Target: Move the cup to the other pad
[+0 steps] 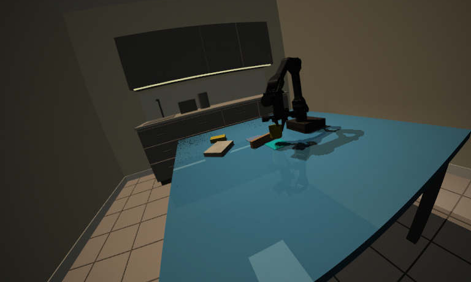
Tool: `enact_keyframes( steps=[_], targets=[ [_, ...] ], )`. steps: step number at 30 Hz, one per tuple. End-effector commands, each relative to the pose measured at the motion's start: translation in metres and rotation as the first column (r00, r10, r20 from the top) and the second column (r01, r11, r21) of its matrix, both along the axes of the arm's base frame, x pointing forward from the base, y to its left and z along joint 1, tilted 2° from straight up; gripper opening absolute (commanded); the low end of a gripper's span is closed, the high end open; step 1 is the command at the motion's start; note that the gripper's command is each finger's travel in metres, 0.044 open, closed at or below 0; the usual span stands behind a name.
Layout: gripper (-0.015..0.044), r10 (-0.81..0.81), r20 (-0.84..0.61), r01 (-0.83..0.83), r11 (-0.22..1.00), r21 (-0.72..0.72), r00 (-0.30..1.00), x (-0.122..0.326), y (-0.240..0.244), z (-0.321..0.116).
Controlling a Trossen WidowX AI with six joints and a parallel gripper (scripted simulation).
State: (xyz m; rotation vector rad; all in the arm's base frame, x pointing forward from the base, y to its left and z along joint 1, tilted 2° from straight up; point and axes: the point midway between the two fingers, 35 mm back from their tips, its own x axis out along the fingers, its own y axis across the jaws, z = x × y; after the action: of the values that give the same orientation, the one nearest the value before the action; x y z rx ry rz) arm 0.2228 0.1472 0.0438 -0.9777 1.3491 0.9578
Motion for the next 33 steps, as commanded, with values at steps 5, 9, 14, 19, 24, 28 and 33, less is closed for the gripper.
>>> enact_keyframes(
  steps=[5,9,14,19,24,28,33],
  targets=[
    [0.0000,-0.005,-0.010,0.005,1.000,-0.001,1.000,-0.001,0.001,-0.014],
    [0.0000,-0.005,-0.010,0.005,1.000,-0.001,1.000,-0.002,0.001,-0.021],
    [0.0000,-0.005,-0.010,0.005,1.000,-0.001,1.000,-0.003,0.001,-0.029],
    [0.0000,-0.005,-0.010,0.005,1.000,-0.001,1.000,-0.003,0.001,-0.034],
    [0.0000,0.000,-0.003,0.000,1.000,-0.002,1.000,-0.002,0.000,-0.031],
    [0.0000,0.000,-0.003,0.000,1.000,-0.002,1.000,-0.002,0.000,-0.031],
    [0.0000,0.000,-0.003,0.000,1.000,-0.002,1.000,-0.002,0.000,-0.031]
  ],
)
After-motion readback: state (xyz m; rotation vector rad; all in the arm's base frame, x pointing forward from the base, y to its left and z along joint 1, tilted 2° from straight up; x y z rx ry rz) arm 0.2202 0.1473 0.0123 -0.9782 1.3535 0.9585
